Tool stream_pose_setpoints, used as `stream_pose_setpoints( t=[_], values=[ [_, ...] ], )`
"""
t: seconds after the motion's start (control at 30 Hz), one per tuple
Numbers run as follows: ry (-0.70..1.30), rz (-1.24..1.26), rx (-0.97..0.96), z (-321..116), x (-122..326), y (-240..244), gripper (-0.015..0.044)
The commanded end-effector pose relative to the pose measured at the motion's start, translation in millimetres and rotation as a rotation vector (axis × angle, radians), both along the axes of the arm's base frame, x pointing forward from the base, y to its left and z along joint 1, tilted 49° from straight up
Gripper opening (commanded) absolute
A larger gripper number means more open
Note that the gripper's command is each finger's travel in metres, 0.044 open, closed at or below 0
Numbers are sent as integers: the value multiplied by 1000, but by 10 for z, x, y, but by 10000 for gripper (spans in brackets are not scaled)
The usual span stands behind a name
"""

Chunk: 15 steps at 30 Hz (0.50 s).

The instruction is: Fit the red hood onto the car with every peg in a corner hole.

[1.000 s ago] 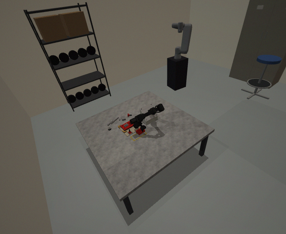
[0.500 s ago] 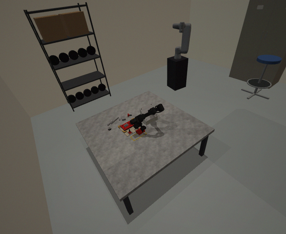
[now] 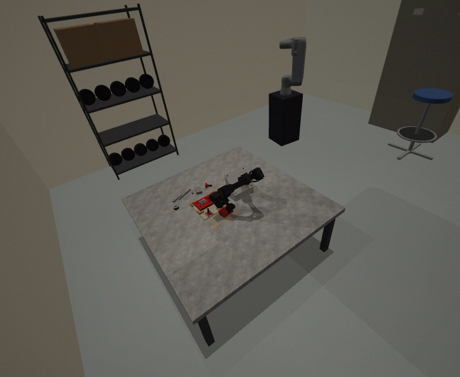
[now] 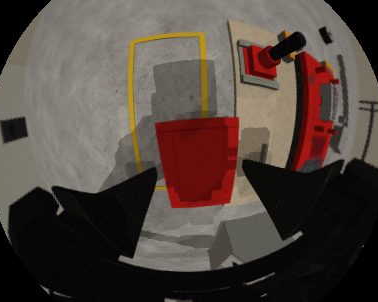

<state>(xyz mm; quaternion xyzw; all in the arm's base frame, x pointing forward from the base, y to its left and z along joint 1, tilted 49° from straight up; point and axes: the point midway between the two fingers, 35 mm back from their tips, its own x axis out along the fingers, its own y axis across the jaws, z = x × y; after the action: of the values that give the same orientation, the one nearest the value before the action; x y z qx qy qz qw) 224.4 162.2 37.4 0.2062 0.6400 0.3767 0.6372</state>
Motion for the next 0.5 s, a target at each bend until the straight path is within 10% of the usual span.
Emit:
stream_pose_setpoints(
  t=[0.0,0.47],
  values=[
    [6,0,2,-17,-14,23,440],
    [0,0,2,-42,-10,53,414]
  ],
)
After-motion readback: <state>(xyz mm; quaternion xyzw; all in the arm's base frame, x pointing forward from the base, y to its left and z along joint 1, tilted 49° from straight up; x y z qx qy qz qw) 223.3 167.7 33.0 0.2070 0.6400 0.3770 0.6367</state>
